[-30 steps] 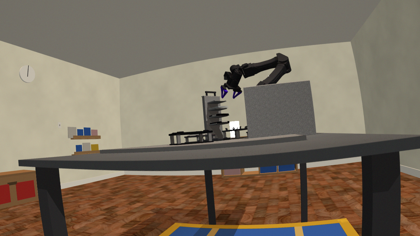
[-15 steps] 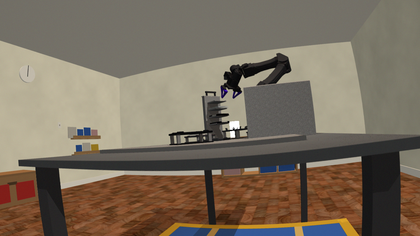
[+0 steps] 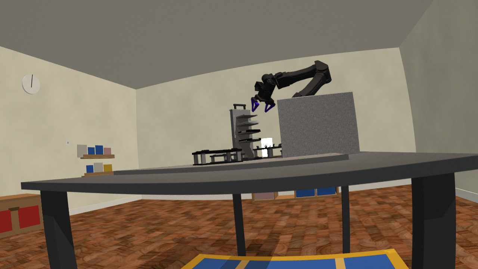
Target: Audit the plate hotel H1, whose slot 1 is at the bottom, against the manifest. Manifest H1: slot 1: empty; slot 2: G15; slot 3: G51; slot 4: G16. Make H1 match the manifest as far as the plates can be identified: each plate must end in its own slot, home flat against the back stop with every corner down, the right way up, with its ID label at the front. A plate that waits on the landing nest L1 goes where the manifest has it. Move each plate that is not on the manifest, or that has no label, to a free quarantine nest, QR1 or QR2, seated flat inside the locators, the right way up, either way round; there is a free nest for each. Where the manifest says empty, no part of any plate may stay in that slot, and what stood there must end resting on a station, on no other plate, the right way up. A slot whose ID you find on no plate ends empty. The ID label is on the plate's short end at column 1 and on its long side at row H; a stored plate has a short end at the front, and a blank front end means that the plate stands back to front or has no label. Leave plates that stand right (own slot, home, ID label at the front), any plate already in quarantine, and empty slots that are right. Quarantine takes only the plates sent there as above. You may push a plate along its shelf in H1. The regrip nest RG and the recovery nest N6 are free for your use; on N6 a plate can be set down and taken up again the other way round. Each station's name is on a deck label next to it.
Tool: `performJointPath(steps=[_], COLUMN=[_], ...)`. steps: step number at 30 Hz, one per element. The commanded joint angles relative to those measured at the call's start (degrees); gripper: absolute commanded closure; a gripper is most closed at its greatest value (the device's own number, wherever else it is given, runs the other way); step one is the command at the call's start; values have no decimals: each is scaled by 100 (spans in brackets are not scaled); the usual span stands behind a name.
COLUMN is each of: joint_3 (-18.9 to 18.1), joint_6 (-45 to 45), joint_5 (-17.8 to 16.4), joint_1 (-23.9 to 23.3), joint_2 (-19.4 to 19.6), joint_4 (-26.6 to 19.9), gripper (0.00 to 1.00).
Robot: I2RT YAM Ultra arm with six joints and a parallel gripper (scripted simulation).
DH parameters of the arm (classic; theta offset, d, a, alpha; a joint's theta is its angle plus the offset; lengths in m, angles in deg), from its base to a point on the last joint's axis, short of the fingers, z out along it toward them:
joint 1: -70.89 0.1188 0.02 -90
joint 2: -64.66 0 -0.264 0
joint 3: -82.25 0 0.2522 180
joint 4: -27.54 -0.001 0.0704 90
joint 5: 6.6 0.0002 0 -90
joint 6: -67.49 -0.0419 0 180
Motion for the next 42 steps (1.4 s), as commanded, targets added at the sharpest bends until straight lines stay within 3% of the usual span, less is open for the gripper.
performJointPath(steps=[1,33,42], joint_3=[-33,-33,214], joint_6=[5,5,-74], joint_5=[-23,-23,154], joint_1=[8,8,191], joint_2=[-5,-5,-317], joint_4=[17,17,-109], gripper=[0,0,0])
